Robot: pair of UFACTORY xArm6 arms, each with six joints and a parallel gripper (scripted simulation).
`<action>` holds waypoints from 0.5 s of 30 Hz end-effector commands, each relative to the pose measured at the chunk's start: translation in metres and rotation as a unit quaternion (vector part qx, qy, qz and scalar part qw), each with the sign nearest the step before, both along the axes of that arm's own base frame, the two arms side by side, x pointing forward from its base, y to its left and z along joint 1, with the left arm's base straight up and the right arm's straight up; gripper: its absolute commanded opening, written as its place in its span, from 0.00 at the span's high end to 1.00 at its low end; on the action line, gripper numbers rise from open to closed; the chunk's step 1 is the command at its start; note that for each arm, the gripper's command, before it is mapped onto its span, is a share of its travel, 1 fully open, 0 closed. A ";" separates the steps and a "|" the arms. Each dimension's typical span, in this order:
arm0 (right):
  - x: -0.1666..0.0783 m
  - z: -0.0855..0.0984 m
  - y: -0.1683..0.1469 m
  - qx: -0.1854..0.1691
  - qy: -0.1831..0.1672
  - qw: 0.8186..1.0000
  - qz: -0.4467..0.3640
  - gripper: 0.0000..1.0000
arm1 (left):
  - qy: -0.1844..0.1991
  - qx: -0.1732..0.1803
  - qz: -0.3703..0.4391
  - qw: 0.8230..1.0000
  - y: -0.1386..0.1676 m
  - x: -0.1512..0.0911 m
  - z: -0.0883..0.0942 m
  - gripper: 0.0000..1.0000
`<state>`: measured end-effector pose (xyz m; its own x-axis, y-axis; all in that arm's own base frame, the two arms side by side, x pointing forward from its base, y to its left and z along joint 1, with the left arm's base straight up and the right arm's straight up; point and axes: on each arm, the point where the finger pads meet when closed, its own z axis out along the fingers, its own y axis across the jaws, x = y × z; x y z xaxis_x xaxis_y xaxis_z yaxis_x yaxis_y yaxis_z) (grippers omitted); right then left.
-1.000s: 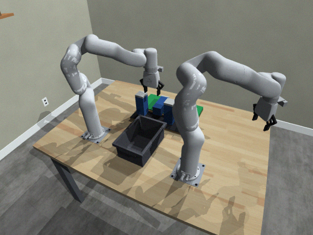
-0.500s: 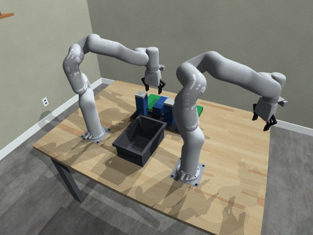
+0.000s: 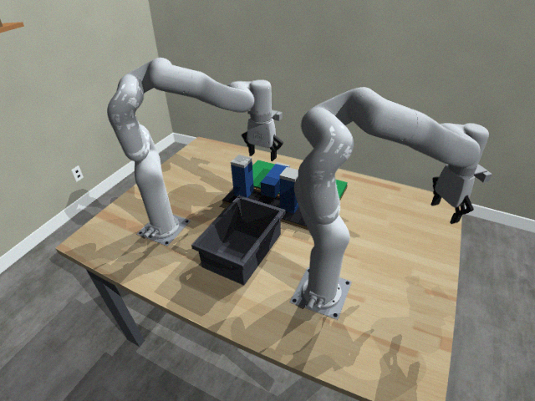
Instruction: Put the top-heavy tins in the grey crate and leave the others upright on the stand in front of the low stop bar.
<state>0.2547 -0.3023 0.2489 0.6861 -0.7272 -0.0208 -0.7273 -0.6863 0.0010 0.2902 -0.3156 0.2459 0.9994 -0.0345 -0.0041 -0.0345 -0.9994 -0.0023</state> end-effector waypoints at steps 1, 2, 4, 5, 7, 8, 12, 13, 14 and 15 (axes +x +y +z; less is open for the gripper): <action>0.001 0.001 -0.001 -0.002 -0.001 1.000 0.000 0.00 | -0.002 -0.002 0.000 1.000 -0.001 0.001 0.002 0.00; 0.001 0.001 -0.001 -0.002 -0.001 1.000 0.000 0.00 | -0.002 -0.002 0.000 1.000 -0.001 0.001 0.002 0.00; 0.001 0.001 -0.001 -0.002 -0.001 1.000 0.000 0.00 | -0.002 -0.002 0.000 1.000 -0.001 0.001 0.002 0.00; 0.001 0.001 -0.001 -0.002 -0.001 1.000 0.000 0.00 | -0.002 -0.002 0.000 1.000 -0.001 0.001 0.002 0.00; 0.001 0.001 -0.001 -0.002 -0.001 1.000 0.000 0.00 | -0.002 -0.002 -0.001 1.000 -0.001 0.001 0.001 0.00; 0.001 0.001 -0.001 -0.002 -0.001 1.000 0.000 0.00 | -0.002 -0.002 -0.001 1.000 -0.001 0.001 0.000 0.00; 0.001 0.001 -0.001 -0.002 -0.001 1.000 0.000 0.00 | -0.002 -0.002 -0.001 1.000 -0.001 0.001 -0.008 0.00; 0.001 0.001 -0.001 -0.002 -0.001 1.000 0.000 0.00 | -0.002 -0.002 -0.001 1.000 -0.001 0.001 -0.010 0.00; 0.001 0.001 -0.001 -0.002 -0.001 1.000 0.000 0.00 | -0.002 -0.002 -0.001 1.000 -0.001 0.001 -0.012 0.00; 0.001 0.001 -0.001 -0.002 -0.001 1.000 0.000 0.00 | -0.002 -0.002 -0.001 1.000 -0.001 0.001 -0.014 0.00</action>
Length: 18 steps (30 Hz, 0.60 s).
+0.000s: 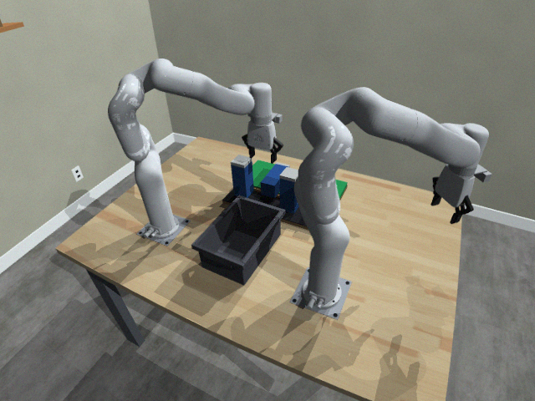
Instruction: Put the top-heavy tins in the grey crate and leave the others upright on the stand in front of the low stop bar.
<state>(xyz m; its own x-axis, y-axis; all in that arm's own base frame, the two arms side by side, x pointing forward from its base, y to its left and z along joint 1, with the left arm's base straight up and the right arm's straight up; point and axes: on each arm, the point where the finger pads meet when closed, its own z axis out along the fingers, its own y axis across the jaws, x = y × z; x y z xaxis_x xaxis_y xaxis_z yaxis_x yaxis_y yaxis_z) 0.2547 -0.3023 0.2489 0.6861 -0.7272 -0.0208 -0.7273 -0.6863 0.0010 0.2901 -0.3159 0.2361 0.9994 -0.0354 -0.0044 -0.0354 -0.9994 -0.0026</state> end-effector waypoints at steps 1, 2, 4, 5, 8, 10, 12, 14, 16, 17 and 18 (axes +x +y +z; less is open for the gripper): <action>0.001 0.001 -0.001 -0.002 -0.001 1.000 0.000 0.00 | -0.002 -0.002 0.000 1.000 -0.001 0.001 -0.006 0.00; 0.001 0.001 -0.001 -0.002 -0.001 1.000 0.000 0.00 | -0.002 -0.002 0.000 1.000 -0.001 0.001 -0.008 0.00; 0.001 0.001 -0.001 -0.002 -0.001 1.000 0.000 0.00 | -0.002 -0.002 0.000 1.000 -0.001 0.001 -0.012 0.00; 0.001 0.001 -0.001 -0.002 -0.001 1.000 0.000 0.00 | -0.002 -0.002 0.000 1.000 -0.001 0.001 -0.014 0.00; 0.001 0.001 -0.001 -0.002 -0.001 1.000 0.000 0.00 | -0.002 -0.002 0.000 1.000 -0.001 0.001 -0.016 0.00; 0.001 0.001 -0.001 -0.002 -0.001 1.000 0.000 0.00 | -0.002 -0.002 0.000 1.000 0.000 0.001 -0.020 0.00; 0.001 0.001 -0.001 -0.002 -0.001 1.000 0.000 0.00 | -0.002 -0.002 0.000 1.000 0.000 0.001 -0.024 0.00; 0.001 0.001 -0.001 -0.002 -0.001 1.000 0.000 0.00 | -0.002 -0.002 0.000 1.000 0.000 0.001 -0.028 0.00; 0.001 0.001 -0.001 -0.002 -0.001 1.000 0.000 0.00 | -0.002 -0.002 0.000 1.000 0.000 0.001 -0.032 0.00; 0.001 0.001 -0.001 -0.002 -0.001 1.000 0.000 0.00 | -0.002 -0.002 0.000 1.000 0.000 0.001 -0.034 0.00; 0.001 0.001 -0.001 -0.002 -0.001 1.000 0.000 0.00 | -0.002 -0.002 0.000 1.000 0.000 0.001 -0.036 0.00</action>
<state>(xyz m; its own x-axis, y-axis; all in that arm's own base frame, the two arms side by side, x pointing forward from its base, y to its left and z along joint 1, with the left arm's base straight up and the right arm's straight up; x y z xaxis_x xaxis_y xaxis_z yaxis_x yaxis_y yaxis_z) 0.2547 -0.3023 0.2489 0.6861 -0.7272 -0.0208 -0.7273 -0.6863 0.0010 0.2899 -0.3151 0.2048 0.9994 -0.0346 -0.0047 -0.0346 -0.9994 -0.0029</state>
